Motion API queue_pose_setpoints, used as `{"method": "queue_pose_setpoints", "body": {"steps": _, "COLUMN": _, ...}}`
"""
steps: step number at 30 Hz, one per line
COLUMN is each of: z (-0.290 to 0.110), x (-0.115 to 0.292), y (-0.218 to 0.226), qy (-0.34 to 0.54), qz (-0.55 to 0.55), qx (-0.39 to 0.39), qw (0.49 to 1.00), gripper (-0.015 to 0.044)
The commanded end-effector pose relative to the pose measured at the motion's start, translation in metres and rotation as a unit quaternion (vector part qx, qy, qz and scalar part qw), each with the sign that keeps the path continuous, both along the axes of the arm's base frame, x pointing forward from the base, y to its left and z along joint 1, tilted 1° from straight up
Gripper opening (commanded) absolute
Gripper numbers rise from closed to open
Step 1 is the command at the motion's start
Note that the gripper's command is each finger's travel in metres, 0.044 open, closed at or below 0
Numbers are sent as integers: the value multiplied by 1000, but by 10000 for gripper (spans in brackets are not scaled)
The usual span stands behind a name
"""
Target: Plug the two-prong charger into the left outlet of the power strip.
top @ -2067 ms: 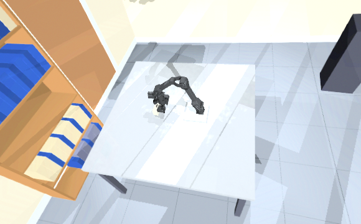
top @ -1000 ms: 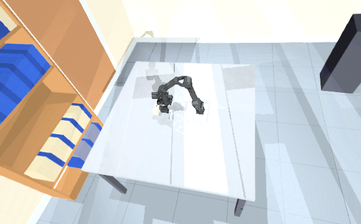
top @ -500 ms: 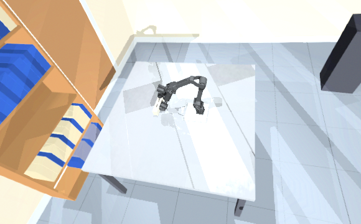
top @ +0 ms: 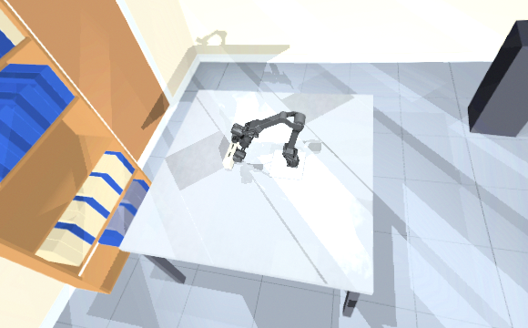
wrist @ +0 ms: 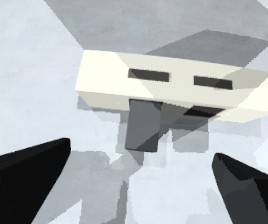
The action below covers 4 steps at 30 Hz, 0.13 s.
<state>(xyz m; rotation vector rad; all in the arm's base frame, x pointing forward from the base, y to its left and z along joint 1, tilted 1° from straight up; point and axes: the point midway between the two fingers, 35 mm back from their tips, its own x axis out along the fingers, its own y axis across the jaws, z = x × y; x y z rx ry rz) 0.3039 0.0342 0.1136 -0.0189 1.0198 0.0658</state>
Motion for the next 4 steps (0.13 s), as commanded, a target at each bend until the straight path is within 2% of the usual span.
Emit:
{"method": "queue_pose_setpoints", "body": {"steps": 1, "z": 0, "x": 0, "y": -1, "qy": -2, "qz": -4, "qx": -1, "qw": 1000, "gripper": 440}}
{"method": "queue_pose_setpoints", "body": {"steps": 4, "z": 0, "x": 0, "y": -1, "qy": -2, "qz": -4, "qx": -1, "qw": 1000, "gripper": 440}}
